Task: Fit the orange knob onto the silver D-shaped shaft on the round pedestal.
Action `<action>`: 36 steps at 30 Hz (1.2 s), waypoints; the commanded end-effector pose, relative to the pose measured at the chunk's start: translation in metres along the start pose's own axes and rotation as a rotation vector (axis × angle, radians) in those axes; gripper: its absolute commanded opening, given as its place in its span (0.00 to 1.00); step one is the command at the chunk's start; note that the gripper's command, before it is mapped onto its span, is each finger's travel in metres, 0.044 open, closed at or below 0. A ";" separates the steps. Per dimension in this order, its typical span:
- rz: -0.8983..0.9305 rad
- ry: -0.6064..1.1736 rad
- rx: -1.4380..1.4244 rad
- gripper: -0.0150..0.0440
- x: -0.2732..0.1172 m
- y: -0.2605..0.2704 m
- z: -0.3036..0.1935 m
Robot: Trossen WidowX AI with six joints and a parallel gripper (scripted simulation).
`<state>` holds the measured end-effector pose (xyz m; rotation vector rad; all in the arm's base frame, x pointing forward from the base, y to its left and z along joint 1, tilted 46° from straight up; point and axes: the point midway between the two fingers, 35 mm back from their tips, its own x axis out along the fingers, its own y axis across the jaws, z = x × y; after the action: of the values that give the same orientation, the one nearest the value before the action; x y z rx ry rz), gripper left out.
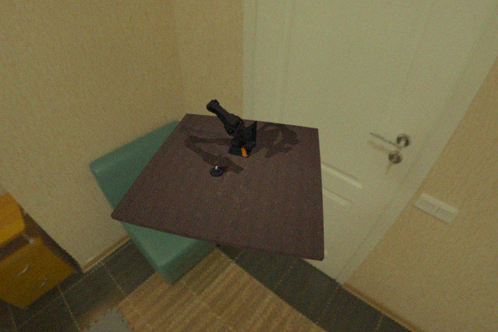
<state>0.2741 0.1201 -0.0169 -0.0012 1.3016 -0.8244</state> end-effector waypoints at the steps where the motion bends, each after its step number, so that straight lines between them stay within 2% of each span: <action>1: -0.075 -0.010 0.006 0.25 0.004 0.004 0.002; 8: -0.199 -0.019 0.004 0.25 0.015 0.004 0.002; 12: -0.200 -0.019 0.005 0.25 0.024 0.004 0.003; 31: -0.238 -0.026 0.011 0.25 0.141 -0.013 0.012; 36: -0.242 -0.027 0.012 0.25 0.150 -0.015 0.013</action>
<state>0.2820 0.0289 -0.1276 -0.1538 1.2915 -1.0386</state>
